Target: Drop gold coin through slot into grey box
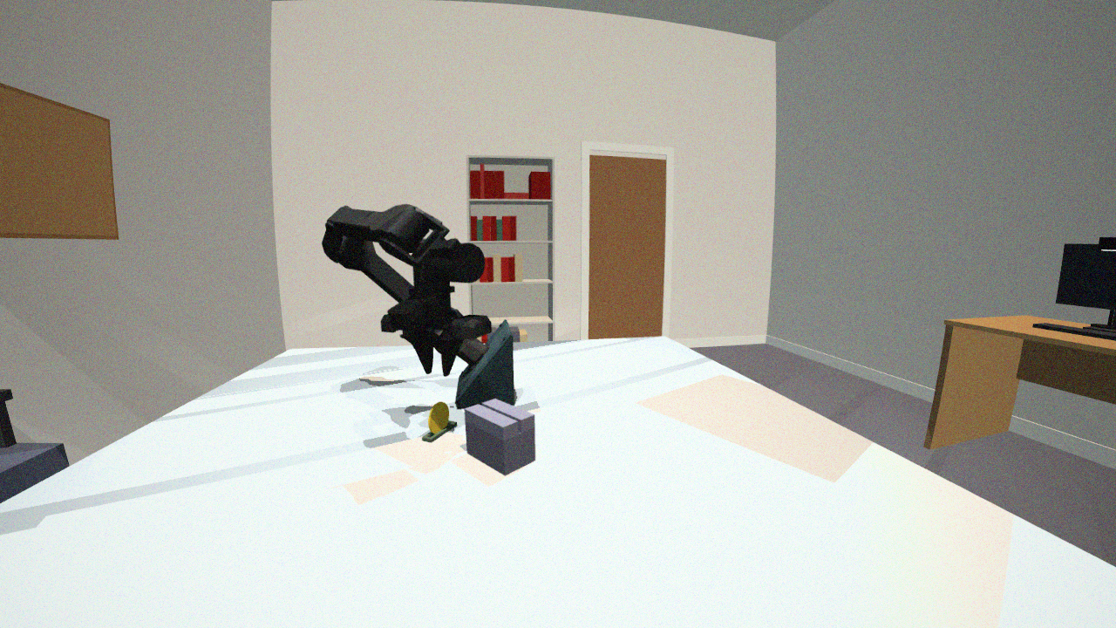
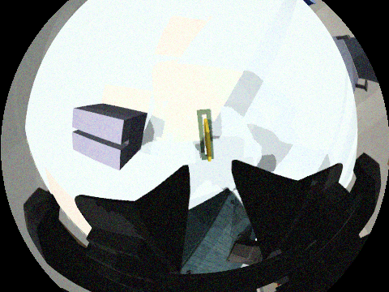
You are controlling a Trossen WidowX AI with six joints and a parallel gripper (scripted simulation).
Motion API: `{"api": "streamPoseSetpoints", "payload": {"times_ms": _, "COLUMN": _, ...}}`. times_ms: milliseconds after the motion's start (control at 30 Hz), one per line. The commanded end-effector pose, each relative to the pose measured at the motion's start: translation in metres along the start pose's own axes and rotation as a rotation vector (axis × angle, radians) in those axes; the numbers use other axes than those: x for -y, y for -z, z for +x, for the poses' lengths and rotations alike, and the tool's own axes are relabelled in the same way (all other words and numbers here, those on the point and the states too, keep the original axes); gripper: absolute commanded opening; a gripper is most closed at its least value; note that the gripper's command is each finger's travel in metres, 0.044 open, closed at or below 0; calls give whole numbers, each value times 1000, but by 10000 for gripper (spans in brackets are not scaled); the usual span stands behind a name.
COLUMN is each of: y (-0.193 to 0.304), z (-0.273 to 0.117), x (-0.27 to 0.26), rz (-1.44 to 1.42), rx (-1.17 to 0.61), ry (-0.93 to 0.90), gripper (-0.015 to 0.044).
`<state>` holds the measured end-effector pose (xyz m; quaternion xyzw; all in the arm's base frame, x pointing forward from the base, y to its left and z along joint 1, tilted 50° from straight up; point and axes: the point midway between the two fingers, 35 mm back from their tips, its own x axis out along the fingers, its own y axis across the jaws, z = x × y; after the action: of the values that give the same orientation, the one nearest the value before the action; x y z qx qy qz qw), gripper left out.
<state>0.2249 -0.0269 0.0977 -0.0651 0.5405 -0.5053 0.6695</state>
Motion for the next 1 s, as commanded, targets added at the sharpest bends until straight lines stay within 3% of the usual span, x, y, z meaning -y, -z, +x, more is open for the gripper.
{"api": "streamPoseSetpoints", "payload": {"times_ms": 0, "y": 1, "z": 19, "x": 4, "rz": -9, "rx": -2, "ry": 13, "gripper": 161}}
{"api": "streamPoseSetpoints", "payload": {"times_ms": 967, "y": 0, "z": 66, "x": 3, "rz": -10, "rx": -3, "ry": 8, "gripper": 161}}
